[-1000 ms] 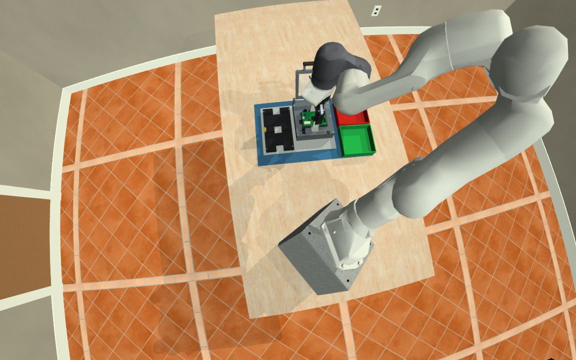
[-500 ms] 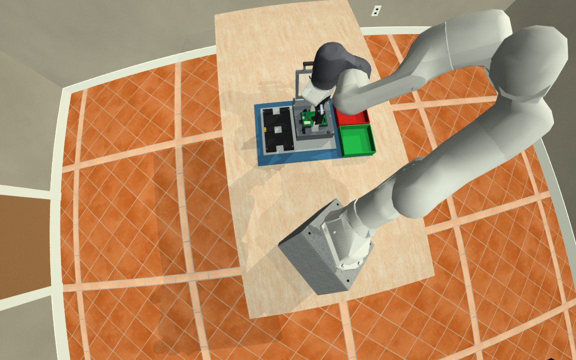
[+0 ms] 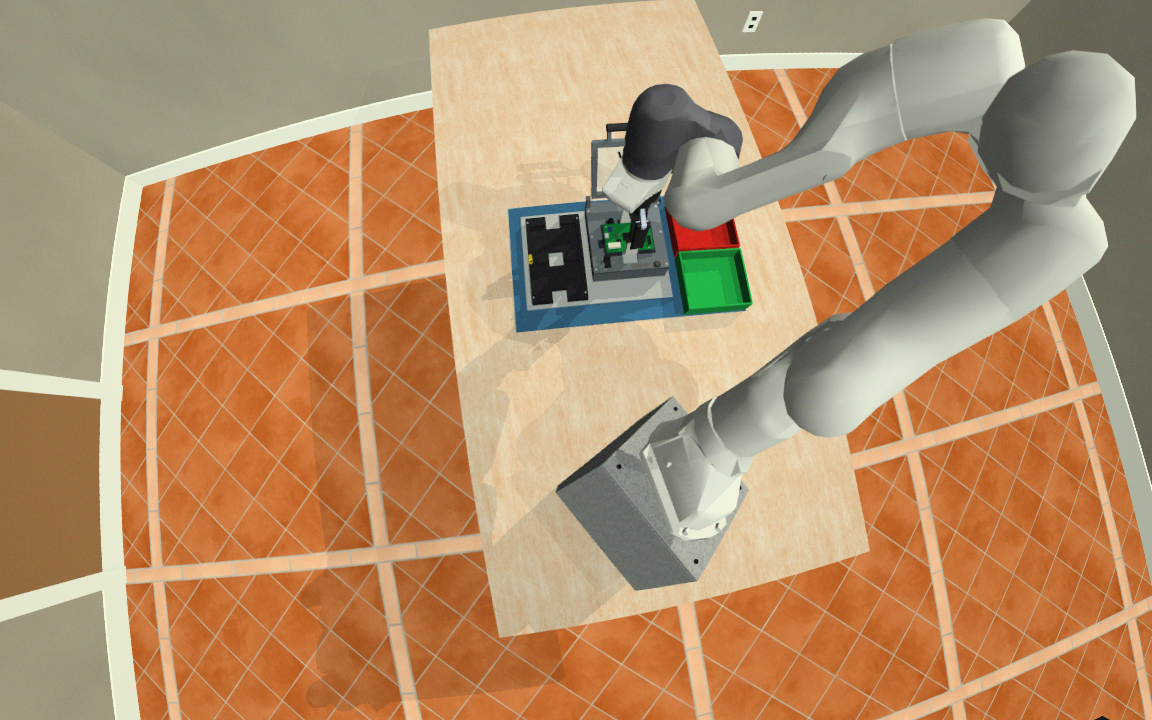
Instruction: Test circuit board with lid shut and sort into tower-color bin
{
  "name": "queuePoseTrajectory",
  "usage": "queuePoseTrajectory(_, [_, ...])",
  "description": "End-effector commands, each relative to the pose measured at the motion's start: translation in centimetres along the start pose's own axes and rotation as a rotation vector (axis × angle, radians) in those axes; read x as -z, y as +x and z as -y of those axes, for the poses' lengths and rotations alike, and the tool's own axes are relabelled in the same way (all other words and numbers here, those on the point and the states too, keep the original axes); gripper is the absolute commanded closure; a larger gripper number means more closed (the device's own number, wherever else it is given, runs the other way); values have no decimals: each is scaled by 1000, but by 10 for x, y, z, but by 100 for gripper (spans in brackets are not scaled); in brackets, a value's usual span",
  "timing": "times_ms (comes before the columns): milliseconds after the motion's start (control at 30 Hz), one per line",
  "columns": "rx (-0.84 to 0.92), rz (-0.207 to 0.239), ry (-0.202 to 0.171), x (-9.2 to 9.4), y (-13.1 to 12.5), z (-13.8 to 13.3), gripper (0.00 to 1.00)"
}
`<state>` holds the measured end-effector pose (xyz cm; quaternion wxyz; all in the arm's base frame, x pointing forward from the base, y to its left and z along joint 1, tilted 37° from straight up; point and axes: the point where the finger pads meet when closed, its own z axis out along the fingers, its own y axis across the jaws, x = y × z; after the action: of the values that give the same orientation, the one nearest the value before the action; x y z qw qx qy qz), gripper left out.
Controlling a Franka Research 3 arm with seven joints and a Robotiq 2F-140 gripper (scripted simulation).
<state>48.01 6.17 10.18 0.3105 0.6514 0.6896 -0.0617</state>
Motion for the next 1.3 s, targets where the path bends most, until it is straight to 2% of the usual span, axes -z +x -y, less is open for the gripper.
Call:
queuePoseTrajectory(0, [-4,-4,-2,0,1,-1,54])
queuePoseTrajectory(533, [-4,-4,-2,9,1,-1,54])
queuePoseTrajectory(1267, [-4,-4,-2,10,1,-1,54])
